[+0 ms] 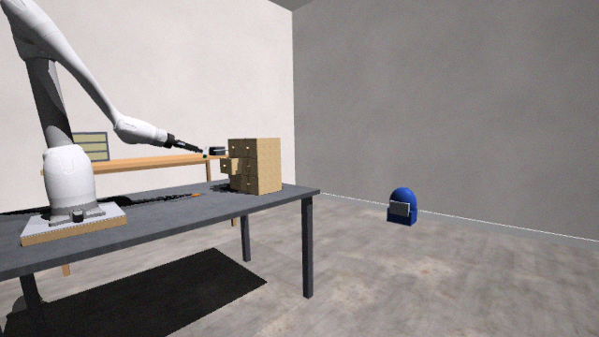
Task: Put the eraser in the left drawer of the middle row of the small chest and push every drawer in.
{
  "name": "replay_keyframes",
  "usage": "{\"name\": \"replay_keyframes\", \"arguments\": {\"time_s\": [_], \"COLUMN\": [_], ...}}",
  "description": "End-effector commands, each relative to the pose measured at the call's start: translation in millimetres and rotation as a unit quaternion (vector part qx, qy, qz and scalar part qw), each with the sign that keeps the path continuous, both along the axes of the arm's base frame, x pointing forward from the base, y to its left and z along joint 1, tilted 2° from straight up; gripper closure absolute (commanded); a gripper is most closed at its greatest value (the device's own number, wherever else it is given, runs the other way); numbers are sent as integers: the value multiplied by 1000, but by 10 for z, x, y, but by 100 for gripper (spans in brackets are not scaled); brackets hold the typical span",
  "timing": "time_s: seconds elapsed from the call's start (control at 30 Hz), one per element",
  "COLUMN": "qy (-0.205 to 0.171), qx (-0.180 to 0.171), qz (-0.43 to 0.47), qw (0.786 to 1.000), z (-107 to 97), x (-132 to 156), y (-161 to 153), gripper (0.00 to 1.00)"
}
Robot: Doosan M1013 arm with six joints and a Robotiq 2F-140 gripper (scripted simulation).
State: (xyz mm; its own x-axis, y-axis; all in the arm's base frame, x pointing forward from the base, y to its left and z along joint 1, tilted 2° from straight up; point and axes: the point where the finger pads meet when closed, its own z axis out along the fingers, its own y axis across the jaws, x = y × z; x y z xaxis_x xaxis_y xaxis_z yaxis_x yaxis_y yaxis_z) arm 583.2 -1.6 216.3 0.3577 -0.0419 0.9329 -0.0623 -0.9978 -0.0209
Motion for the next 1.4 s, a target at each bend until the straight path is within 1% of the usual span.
{"name": "replay_keyframes", "arguments": {"time_s": [0.0, 0.37, 0.73, 0.97, 1.23, 1.3, 1.37], "qy": [0, 0, 0, 0, 0, 0, 0], "qx": [0, 0, 0, 0, 0, 0, 0], "qz": [0, 0, 0, 0, 0, 0, 0], "qw": [1000, 1000, 1000, 1000, 1000, 1000, 1000], "z": [0, 0, -2, -5, -10, -10, -12], "x": [0, 24, 138, 307, 579, 579, 657], "y": [0, -1, -9, -19, -36, -36, -41], "gripper": [89, 89, 89, 89, 89, 89, 89]}}
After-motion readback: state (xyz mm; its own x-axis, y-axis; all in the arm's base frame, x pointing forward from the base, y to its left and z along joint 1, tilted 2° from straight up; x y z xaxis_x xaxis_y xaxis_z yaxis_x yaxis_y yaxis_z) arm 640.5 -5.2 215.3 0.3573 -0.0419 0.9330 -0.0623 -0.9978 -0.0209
